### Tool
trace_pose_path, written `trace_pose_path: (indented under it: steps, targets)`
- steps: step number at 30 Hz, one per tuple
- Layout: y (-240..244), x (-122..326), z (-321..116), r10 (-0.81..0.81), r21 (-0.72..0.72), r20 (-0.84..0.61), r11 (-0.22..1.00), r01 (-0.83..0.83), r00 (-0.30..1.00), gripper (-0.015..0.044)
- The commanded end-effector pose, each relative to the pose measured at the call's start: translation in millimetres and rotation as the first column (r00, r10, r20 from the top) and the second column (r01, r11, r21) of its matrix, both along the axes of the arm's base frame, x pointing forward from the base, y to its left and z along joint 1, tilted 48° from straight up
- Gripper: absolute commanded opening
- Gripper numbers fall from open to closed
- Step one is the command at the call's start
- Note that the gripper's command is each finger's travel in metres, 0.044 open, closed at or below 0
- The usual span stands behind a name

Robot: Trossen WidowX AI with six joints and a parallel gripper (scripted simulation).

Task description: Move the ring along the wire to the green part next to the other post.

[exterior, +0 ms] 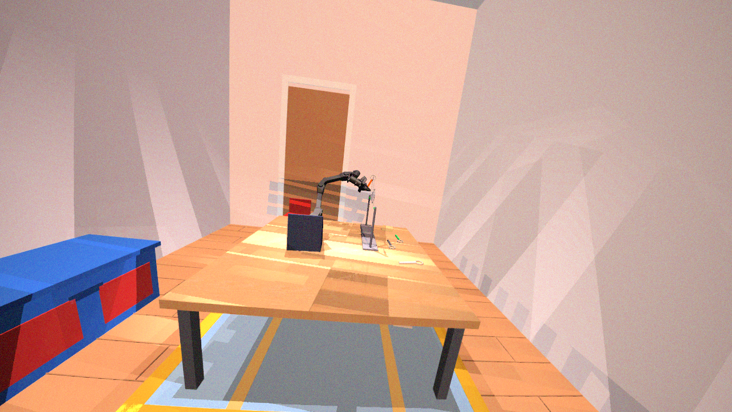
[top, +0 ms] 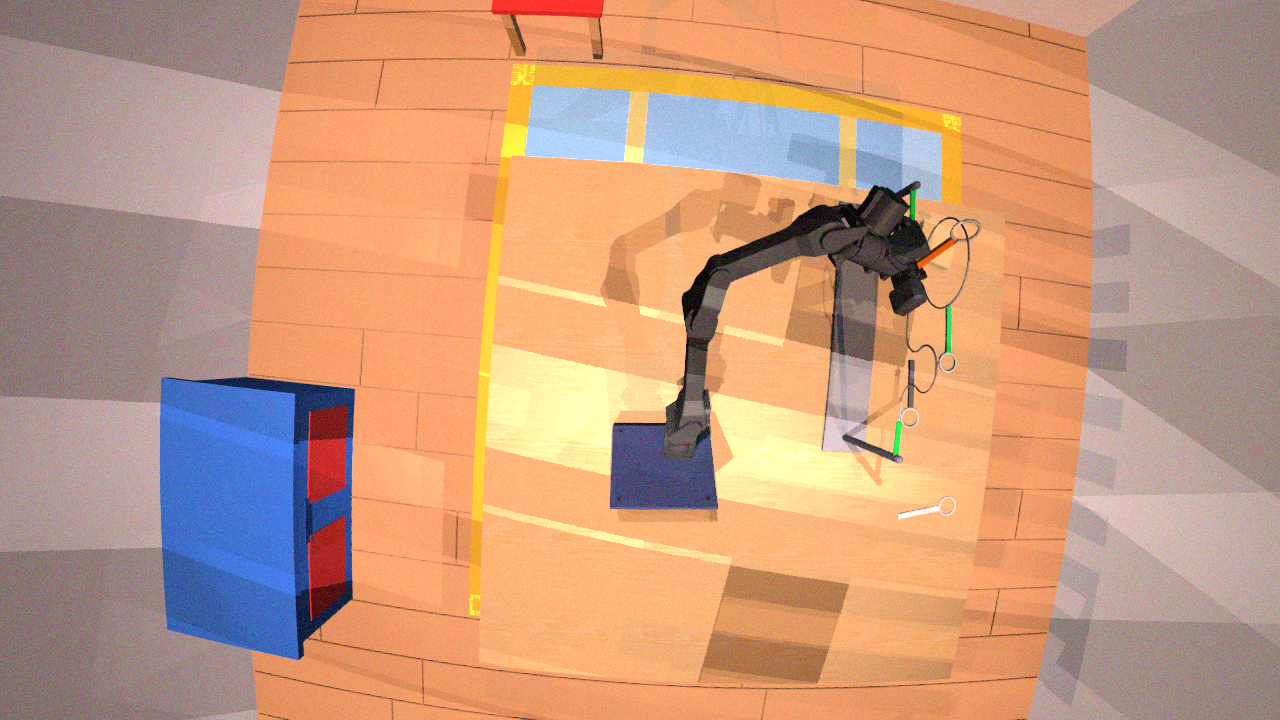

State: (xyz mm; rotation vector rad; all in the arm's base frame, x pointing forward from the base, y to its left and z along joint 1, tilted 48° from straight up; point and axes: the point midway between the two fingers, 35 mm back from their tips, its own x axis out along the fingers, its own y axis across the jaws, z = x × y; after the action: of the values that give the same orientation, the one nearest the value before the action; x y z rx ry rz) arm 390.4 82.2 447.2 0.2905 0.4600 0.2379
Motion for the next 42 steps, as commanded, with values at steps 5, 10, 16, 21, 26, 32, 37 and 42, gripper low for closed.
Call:
trace_pose_path:
  steps: [5, 10, 16, 21, 26, 32, 37, 42]
  targets:
    - [2, 0, -1, -0.002, 0.102, -0.011, 0.995, 0.003, 1.000, -0.0150]
    - [4, 0, 0, -0.001, 0.165, -0.014, 0.986, 0.004, 1.000, -0.0150]
    - [7, 0, 1, -0.002, 0.239, -0.019, 0.971, 0.006, 1.000, -0.0150]
    - [8, 0, 2, -0.002, 0.299, -0.022, 0.954, 0.008, 1.000, -0.0150]
    - [10, 0, 3, -0.002, 0.358, -0.026, 0.933, 0.011, 1.000, -0.0150]
    - [12, 0, 5, -0.003, 0.427, -0.031, 0.904, 0.016, 1.000, -0.0150]
    - [14, 0, 6, -0.003, 0.483, -0.035, 0.875, 0.019, 0.999, -0.0150]
    - [15, 0, 8, -0.003, 0.537, -0.039, 0.843, 0.023, 0.999, -0.0150]
